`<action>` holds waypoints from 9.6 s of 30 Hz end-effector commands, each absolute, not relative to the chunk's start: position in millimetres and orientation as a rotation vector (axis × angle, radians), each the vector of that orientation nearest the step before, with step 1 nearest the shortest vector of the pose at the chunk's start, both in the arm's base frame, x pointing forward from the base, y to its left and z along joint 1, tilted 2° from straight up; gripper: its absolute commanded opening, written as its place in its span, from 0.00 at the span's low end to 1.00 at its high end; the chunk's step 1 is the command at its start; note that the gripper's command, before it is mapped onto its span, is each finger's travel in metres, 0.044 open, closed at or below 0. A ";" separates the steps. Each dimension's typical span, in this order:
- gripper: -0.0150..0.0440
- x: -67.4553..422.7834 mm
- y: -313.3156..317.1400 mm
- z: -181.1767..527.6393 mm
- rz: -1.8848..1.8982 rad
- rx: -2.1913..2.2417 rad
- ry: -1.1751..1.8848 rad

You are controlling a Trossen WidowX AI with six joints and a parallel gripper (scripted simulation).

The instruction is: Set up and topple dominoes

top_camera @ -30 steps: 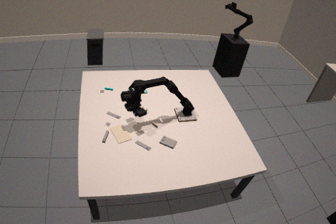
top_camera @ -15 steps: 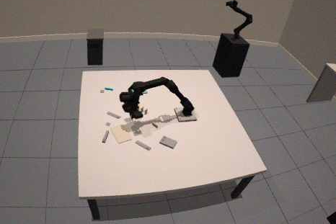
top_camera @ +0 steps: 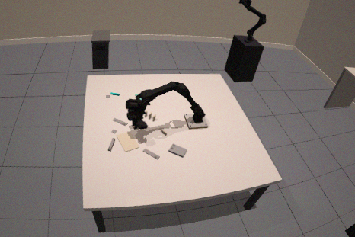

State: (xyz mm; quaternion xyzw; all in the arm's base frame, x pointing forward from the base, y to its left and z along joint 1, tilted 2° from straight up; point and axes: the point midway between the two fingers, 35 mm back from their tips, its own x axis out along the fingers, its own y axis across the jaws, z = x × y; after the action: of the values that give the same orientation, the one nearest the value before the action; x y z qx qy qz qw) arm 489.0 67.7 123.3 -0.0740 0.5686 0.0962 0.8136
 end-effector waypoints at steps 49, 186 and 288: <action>0.44 513.4 64.3 85.4 0.227 -0.047 0.600; 1.00 459.4 73.8 117.3 0.274 0.011 0.163; 0.44 442.8 61.6 120.0 0.201 -0.213 1.492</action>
State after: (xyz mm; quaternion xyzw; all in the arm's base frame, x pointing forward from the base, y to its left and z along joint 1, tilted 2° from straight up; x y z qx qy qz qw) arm 441.2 61.1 87.5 -0.0954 0.6849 0.0908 0.7166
